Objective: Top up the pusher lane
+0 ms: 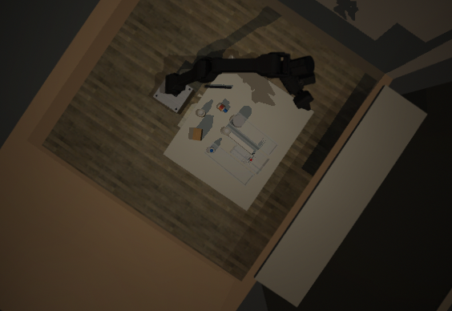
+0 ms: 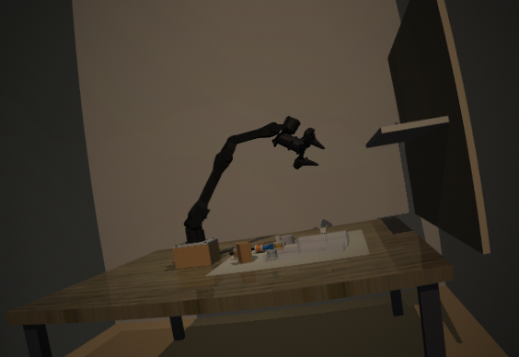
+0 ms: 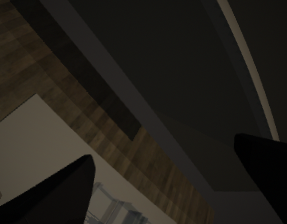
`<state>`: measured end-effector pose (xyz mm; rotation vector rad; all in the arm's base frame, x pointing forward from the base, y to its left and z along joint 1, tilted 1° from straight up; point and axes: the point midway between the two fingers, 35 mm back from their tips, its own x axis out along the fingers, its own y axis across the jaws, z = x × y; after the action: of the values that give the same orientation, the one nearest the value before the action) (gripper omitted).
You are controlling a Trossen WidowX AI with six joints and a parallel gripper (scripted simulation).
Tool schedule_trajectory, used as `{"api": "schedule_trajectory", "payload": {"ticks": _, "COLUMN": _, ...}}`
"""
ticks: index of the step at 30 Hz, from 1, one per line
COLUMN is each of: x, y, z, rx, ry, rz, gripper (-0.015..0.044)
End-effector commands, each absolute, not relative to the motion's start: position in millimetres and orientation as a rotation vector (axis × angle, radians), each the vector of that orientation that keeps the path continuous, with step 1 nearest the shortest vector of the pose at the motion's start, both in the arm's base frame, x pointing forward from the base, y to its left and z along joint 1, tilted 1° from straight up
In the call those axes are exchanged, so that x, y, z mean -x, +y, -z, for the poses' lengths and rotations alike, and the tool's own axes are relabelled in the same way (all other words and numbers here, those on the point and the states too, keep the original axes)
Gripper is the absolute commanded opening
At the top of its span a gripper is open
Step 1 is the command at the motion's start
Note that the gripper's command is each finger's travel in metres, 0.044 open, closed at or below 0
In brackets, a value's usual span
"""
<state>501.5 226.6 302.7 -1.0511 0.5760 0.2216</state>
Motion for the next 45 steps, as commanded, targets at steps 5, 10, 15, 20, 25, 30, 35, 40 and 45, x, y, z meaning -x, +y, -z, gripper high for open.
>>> {"api": "schedule_trajectory", "payload": {"ticks": 5, "x": -494, "y": 184, "z": -281, "rx": 0.990, "ry": 0.686, "rz": -0.223, "gripper": 0.0440}}
{"api": "schedule_trajectory", "payload": {"ticks": 10, "x": -470, "y": 124, "z": -247, "rx": 0.882, "ry": 0.845, "rz": -0.215, "gripper": 0.0440}}
{"api": "schedule_trajectory", "payload": {"ticks": 15, "x": -430, "y": 71, "z": -210, "rx": 0.748, "ry": 1.005, "rz": -0.197, "gripper": 0.0440}}
{"api": "schedule_trajectory", "payload": {"ticks": 20, "x": -378, "y": 26, "z": -171, "rx": 0.589, "ry": 1.160, "rz": -0.167, "gripper": 0.0440}}
{"api": "schedule_trajectory", "payload": {"ticks": 25, "x": -316, "y": -6, "z": -131, "rx": 0.407, "ry": 1.307, "rz": -0.125, "gripper": 0.0440}}
{"api": "schedule_trajectory", "payload": {"ticks": 30, "x": -247, "y": -24, "z": -91, "rx": 0.203, "ry": 1.443, "rz": -0.072, "gripper": 0.0440}}
{"api": "schedule_trajectory", "payload": {"ticks": 35, "x": -179, "y": -24, "z": -61, "rx": 0.026, "ry": 1.542, "rz": -0.024, "gripper": 0.0440}}
{"api": "schedule_trajectory", "payload": {"ticks": 40, "x": -170, "y": -23, "z": -56, "rx": 0.002, "ry": 1.554, "rz": -0.017, "gripper": 0.0440}}
{"api": "schedule_trajectory", "payload": {"ticks": 45, "x": -177, "y": -24, "z": -23, "rx": 0.002, "ry": 1.554, "rz": -0.017, "gripper": 0.0440}}
